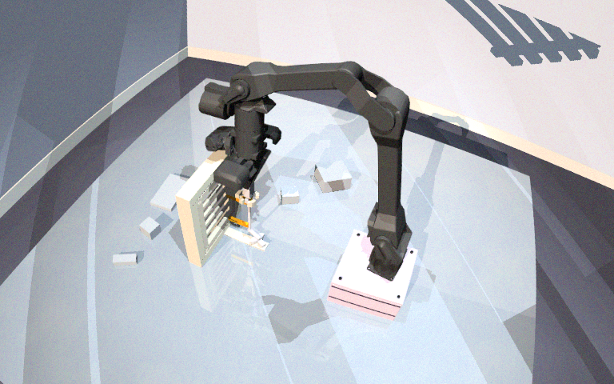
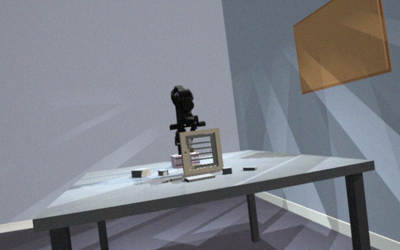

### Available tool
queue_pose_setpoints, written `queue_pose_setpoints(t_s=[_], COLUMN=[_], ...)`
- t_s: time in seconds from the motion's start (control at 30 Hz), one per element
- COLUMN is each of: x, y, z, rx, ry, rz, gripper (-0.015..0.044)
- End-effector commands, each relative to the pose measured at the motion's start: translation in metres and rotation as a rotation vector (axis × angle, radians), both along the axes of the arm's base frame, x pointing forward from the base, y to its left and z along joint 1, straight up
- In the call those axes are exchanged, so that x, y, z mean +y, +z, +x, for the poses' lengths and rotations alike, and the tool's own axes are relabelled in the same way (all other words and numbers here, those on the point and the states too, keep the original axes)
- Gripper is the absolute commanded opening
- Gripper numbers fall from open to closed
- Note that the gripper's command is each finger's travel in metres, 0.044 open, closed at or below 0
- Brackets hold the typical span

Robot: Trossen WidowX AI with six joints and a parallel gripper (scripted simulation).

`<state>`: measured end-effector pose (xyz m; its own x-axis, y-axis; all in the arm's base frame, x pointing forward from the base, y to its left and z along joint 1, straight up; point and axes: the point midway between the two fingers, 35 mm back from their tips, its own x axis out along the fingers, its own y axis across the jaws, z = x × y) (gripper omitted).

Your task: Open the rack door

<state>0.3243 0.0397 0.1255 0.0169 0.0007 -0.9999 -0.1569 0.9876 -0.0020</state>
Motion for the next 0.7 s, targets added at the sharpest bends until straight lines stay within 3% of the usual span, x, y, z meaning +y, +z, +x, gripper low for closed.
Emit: queue_pose_setpoints(t_s=[0.0,0.67], x=[0.0001,0.0000], y=[0.0000,0.0000], z=[0.0003,0.0003], rx=[-0.002,-0.001], ry=[-0.068,-1.053], rz=[0.002,0.019], gripper=[0.0011,0.0011])
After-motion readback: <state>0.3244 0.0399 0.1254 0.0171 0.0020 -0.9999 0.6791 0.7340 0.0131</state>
